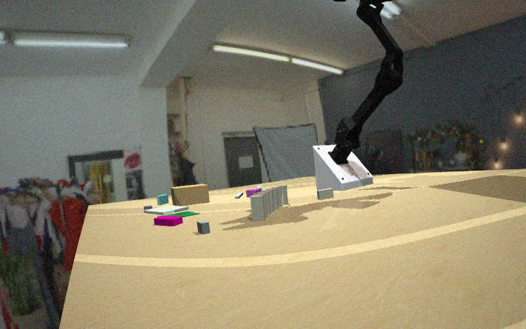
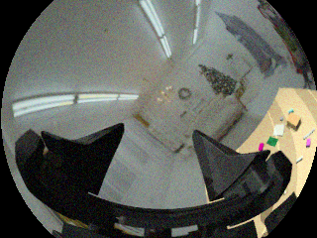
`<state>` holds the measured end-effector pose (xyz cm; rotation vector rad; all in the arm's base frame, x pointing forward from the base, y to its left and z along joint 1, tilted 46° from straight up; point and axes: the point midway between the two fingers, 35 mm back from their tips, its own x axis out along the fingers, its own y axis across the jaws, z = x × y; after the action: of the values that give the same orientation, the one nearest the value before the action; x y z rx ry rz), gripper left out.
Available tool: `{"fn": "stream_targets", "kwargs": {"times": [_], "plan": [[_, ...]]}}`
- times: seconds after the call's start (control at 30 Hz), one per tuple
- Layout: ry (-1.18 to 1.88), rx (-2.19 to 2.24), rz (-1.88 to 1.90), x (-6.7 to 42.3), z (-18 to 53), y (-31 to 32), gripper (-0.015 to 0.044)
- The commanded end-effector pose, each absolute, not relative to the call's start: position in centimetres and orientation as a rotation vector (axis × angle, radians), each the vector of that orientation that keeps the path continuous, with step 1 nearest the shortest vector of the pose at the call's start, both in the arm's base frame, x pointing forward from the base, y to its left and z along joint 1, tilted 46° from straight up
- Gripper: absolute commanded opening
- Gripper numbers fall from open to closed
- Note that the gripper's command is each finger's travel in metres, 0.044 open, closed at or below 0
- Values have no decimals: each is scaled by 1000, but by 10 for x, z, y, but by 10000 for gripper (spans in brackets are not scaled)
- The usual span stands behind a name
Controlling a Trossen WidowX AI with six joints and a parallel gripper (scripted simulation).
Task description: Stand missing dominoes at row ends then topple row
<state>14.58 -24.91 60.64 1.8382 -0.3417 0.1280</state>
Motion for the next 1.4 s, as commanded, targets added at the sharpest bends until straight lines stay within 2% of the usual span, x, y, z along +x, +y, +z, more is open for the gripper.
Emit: {"fn": "stream_targets", "kwargs": {"times": [0.0,0.03,0.3,0.37,0.7,0.97,1.37], "plan": [[-344,1845,134,147,606,-251,426],[-353,1868,152,152,606,-255,440],[-329,1741,80,198,550,-309,440],[-307,1744,99,223,539,-309,440],[-168,1538,-35,283,454,-332,440],[38,1331,-106,335,365,-324,440],[360,985,-79,379,251,-283,440]]}}
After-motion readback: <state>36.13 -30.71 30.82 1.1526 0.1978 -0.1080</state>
